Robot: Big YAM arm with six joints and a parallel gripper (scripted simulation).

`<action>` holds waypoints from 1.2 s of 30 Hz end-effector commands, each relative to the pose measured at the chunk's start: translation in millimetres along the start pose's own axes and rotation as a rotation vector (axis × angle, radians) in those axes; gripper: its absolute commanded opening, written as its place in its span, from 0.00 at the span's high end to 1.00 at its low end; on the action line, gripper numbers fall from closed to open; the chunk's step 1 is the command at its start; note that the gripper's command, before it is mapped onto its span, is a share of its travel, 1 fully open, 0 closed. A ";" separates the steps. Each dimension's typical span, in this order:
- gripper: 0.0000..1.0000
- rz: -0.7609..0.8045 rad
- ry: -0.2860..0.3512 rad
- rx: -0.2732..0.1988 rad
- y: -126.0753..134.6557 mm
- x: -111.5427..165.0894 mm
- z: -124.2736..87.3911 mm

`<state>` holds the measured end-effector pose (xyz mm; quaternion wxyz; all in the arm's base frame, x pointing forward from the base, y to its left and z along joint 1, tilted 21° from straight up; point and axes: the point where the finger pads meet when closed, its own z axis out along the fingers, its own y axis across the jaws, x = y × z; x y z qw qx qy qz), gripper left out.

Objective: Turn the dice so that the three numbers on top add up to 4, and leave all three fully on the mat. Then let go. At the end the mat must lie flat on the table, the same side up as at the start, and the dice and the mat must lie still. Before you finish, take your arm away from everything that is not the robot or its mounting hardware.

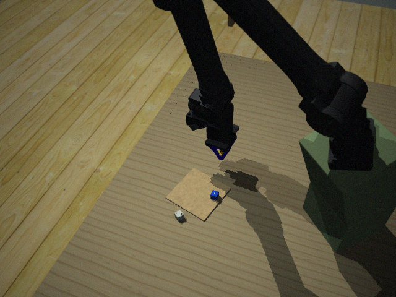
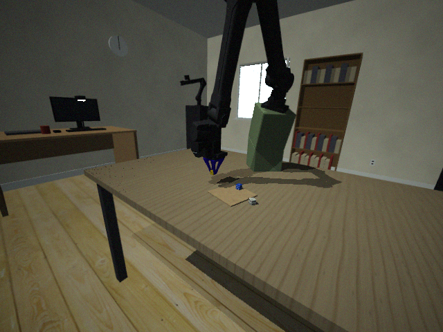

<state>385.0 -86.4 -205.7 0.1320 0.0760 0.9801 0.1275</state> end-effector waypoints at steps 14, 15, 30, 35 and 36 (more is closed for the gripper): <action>0.85 -0.015 0.023 -0.008 1.5 8.0 -52.3; 0.85 -0.016 0.019 -0.006 0.8 6.3 -52.8; 0.85 0.131 -0.013 0.013 71.4 -36.6 -55.5; 0.85 0.270 -0.014 0.013 141.7 -44.9 -51.7; 0.85 0.281 -0.014 0.012 147.5 -45.1 -51.6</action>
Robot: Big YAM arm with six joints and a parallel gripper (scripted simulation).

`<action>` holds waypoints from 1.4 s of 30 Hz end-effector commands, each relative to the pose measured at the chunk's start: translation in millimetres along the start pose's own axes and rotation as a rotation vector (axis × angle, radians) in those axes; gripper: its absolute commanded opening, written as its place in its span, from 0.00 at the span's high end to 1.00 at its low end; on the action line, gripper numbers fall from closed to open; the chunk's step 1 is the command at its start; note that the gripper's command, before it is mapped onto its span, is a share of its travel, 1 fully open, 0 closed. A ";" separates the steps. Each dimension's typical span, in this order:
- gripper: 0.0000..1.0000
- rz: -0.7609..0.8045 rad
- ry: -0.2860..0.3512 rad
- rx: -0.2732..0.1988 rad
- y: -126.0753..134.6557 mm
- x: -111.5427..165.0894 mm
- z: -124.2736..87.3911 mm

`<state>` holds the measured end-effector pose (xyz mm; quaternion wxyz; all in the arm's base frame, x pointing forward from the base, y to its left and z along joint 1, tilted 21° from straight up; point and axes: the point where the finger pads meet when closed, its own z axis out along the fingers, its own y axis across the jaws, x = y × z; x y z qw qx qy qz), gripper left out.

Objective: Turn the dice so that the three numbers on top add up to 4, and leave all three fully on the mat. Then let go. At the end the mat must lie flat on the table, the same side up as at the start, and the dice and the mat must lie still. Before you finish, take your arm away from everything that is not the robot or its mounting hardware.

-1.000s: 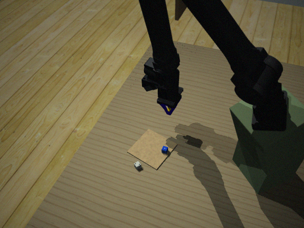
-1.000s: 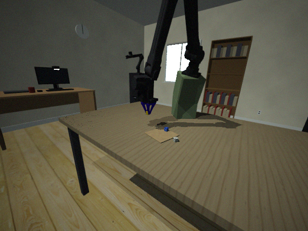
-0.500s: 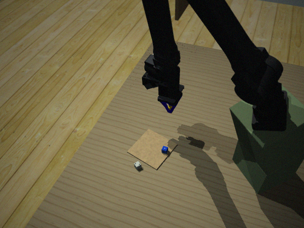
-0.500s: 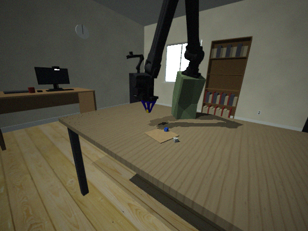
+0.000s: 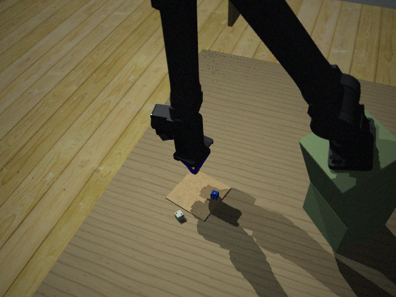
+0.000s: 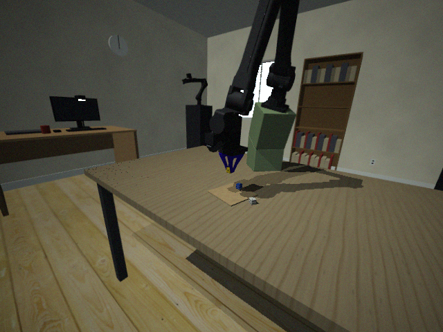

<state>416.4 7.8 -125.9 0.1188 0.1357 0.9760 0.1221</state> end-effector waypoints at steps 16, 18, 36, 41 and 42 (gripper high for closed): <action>0.85 0.424 -0.023 -0.052 167.5 24.9 -15.8; 0.85 0.432 -0.018 -0.047 167.7 30.3 -15.4; 0.85 0.430 -0.691 0.116 156.8 42.3 -5.2; 0.85 0.421 -0.981 0.169 162.2 39.5 -4.7; 0.85 0.420 -1.015 0.177 162.1 39.7 -4.6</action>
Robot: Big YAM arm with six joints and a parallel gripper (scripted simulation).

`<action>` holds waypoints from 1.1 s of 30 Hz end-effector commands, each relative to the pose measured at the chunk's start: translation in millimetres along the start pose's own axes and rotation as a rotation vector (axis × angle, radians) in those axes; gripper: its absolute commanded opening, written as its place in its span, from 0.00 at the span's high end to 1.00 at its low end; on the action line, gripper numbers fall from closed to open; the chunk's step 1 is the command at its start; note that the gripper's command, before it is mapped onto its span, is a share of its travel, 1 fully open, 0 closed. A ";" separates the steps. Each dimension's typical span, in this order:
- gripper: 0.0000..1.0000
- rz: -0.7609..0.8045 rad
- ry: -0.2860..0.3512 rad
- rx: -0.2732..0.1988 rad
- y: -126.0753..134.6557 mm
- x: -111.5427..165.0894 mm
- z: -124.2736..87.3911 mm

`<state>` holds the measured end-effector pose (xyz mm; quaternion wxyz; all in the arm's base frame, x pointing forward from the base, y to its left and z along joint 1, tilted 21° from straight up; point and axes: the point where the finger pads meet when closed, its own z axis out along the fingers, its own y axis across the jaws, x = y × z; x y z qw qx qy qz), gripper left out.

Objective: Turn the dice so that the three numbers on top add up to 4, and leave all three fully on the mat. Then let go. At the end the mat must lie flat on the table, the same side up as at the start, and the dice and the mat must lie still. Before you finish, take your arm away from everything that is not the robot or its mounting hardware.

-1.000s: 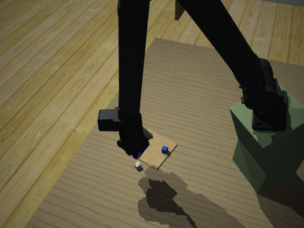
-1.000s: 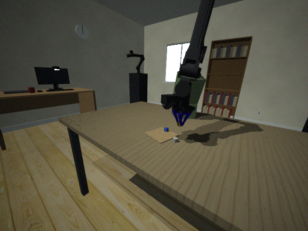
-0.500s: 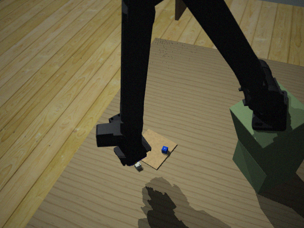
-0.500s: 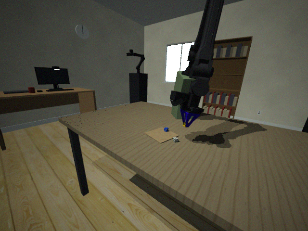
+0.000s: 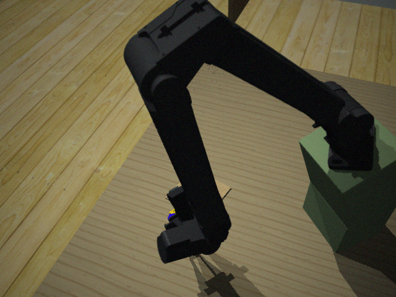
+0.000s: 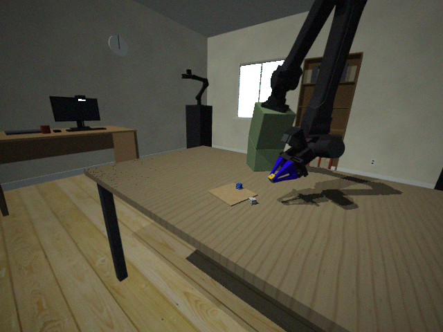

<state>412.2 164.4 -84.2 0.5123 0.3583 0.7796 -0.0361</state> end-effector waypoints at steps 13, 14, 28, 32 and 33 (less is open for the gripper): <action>0.85 0.070 -0.107 -0.009 2.8 3.1 5.3; 0.85 0.065 -0.108 -0.009 3.4 4.0 6.2; 0.85 0.052 -0.110 0.000 2.5 32.2 30.8; 0.85 0.053 -0.110 0.001 2.7 44.5 40.3; 0.85 0.052 -0.109 0.001 3.0 47.5 41.9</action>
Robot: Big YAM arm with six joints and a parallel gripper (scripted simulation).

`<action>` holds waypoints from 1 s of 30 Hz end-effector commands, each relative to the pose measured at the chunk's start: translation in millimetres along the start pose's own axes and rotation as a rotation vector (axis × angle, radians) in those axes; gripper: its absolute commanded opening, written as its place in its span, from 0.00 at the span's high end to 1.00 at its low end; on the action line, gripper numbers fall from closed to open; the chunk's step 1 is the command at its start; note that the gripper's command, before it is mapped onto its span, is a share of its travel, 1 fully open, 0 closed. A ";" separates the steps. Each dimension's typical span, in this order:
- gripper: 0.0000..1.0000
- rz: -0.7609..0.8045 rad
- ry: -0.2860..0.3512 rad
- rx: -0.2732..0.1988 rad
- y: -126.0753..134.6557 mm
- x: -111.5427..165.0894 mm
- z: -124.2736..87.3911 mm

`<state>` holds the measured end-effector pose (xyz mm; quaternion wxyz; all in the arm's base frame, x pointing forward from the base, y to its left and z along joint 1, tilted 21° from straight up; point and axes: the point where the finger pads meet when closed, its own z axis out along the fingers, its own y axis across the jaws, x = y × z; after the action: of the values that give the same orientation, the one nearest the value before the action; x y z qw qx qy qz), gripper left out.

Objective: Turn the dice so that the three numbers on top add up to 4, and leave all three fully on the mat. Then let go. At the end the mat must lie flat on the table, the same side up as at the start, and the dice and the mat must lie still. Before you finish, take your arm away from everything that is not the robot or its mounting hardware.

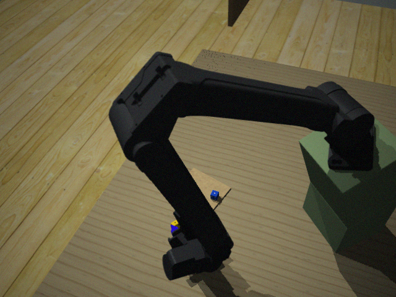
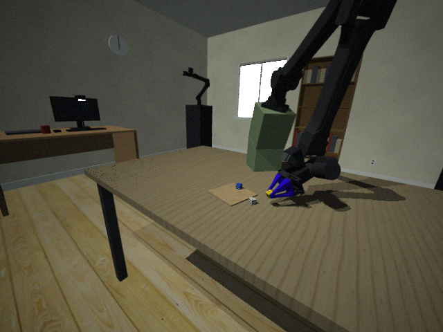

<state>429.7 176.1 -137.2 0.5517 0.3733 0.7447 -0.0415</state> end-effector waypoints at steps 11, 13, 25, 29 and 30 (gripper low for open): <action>0.85 0.006 -0.009 0.002 0.3 17.2 16.2; 0.85 0.008 -0.009 0.001 1.0 16.3 15.9; 0.85 0.018 -0.011 -0.005 5.4 11.0 13.5; 0.85 0.018 -0.011 -0.005 5.4 11.1 13.5; 0.85 0.018 -0.011 -0.005 5.4 11.1 13.5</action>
<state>436.9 181.8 -157.1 0.5525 0.3737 0.7439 -0.0403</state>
